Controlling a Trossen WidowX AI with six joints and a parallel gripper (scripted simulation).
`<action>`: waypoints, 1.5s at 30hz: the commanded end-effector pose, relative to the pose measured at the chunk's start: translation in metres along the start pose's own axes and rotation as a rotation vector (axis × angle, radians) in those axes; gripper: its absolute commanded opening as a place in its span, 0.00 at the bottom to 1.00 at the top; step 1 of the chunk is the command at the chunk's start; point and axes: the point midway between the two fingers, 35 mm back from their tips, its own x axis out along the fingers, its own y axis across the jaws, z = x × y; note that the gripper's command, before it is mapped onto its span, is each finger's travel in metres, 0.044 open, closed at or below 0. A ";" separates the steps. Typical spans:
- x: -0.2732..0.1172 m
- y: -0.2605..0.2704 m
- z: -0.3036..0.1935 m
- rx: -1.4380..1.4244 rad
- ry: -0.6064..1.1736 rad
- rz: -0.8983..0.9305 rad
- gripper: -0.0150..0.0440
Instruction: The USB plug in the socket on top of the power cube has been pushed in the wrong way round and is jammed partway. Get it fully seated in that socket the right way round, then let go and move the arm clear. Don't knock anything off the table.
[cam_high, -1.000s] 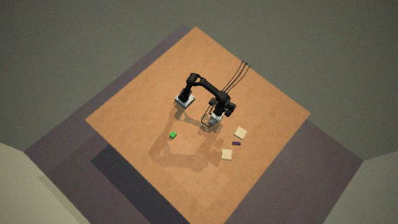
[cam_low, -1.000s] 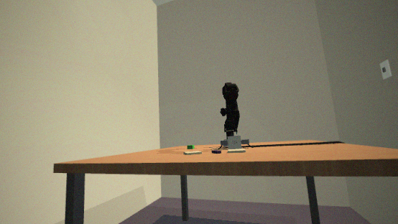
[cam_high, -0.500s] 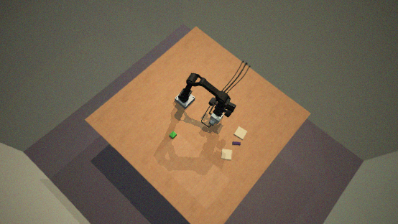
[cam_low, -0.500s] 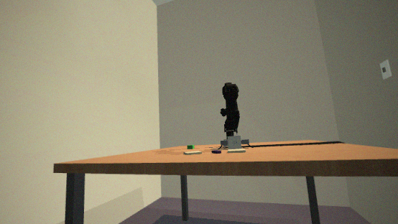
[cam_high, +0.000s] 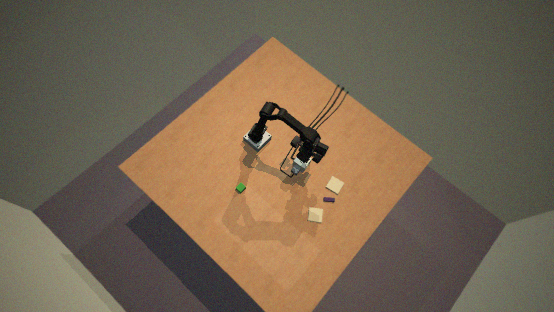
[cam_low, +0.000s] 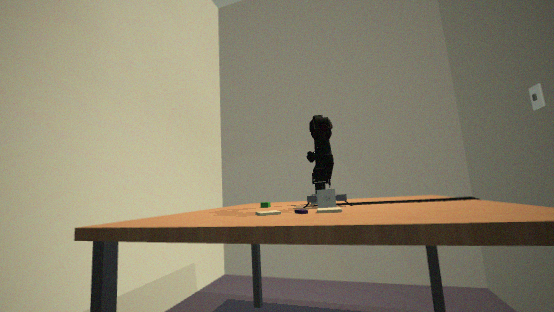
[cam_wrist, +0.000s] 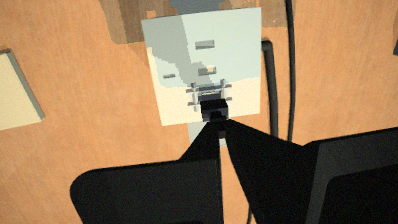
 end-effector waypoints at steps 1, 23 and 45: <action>0.001 0.000 -0.001 -0.003 0.006 -0.001 0.25; 0.004 0.000 -0.001 -0.003 0.006 -0.001 0.25; 0.006 0.000 0.000 -0.003 0.006 -0.001 0.25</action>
